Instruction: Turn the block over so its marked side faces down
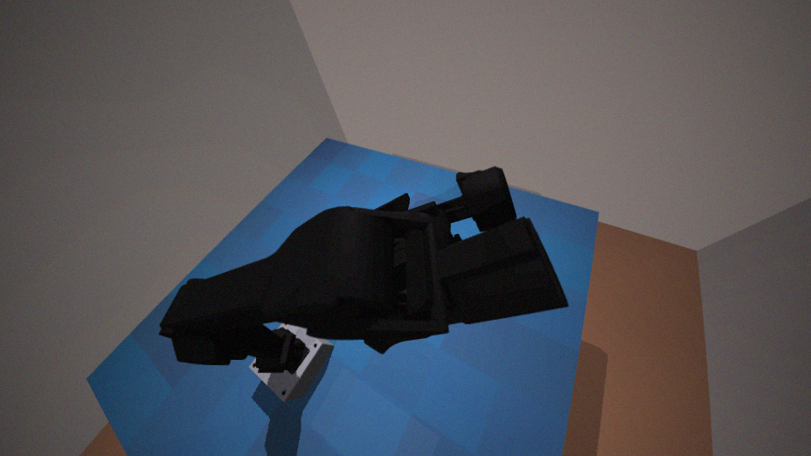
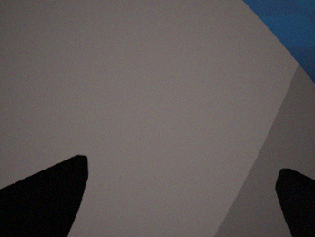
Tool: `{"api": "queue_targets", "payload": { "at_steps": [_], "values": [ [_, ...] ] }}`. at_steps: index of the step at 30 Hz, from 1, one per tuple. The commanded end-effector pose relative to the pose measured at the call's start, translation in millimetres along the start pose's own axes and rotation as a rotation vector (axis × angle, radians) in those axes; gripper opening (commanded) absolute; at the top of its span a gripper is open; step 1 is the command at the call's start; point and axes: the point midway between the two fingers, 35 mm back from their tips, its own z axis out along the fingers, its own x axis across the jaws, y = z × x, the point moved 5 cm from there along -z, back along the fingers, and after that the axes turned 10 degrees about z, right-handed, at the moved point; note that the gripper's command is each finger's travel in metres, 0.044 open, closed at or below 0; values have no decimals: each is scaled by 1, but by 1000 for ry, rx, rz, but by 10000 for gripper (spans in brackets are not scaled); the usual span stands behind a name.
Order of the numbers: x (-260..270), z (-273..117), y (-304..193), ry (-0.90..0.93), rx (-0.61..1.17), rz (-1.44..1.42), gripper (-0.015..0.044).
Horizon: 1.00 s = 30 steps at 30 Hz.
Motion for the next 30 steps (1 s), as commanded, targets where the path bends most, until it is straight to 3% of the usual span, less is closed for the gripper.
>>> {"api": "queue_targets", "payload": {
  "at_steps": [1,10,18,30],
  "values": [
    [0,1,1,-2,-3,-7,426],
    [-37,88,38,-194,-176,-381,440],
    [-111,169,79,-525,-309,-848,440],
    [-241,222,133,-1093,-308,-1508,440]
  ]
}}
